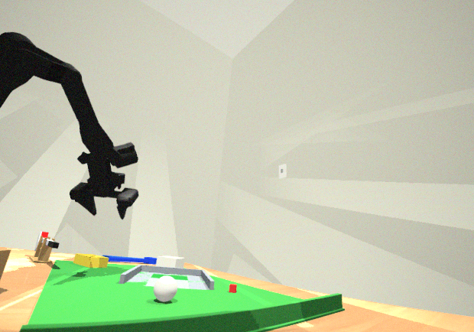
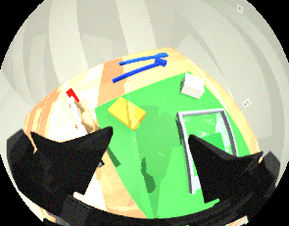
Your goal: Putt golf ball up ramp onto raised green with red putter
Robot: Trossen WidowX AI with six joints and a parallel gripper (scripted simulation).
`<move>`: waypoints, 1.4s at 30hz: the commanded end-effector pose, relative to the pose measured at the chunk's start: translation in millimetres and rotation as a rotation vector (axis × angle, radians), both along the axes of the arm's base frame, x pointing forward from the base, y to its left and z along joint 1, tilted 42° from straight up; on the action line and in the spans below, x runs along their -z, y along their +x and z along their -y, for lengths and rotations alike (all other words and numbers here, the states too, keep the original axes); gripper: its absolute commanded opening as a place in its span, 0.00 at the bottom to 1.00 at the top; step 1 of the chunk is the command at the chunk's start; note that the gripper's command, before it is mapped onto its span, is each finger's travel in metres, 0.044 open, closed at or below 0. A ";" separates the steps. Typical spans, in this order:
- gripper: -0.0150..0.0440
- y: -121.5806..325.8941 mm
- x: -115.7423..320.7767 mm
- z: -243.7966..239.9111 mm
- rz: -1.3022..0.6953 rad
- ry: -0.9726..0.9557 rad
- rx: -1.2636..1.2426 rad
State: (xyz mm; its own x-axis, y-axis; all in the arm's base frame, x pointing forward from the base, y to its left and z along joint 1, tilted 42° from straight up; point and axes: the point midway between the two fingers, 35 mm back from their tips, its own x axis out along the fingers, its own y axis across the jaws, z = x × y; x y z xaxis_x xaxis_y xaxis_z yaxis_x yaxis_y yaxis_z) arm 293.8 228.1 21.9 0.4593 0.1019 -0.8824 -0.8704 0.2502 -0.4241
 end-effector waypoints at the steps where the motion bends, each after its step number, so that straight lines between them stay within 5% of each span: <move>1: 1.00 -33.4 37.8 -1.0 -0.153 -0.239 -0.156; 8: 1.00 -98.8 81.7 14.9 -0.446 -0.702 -0.484; 42: 1.00 -88.9 125.9 55.8 -0.453 -0.715 -0.491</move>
State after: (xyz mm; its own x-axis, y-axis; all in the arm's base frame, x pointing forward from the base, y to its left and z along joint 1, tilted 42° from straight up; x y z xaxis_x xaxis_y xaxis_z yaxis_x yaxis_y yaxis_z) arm 205.7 178.0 -99.0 0.1145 -0.4249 -0.8980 -0.9289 -0.3662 0.0549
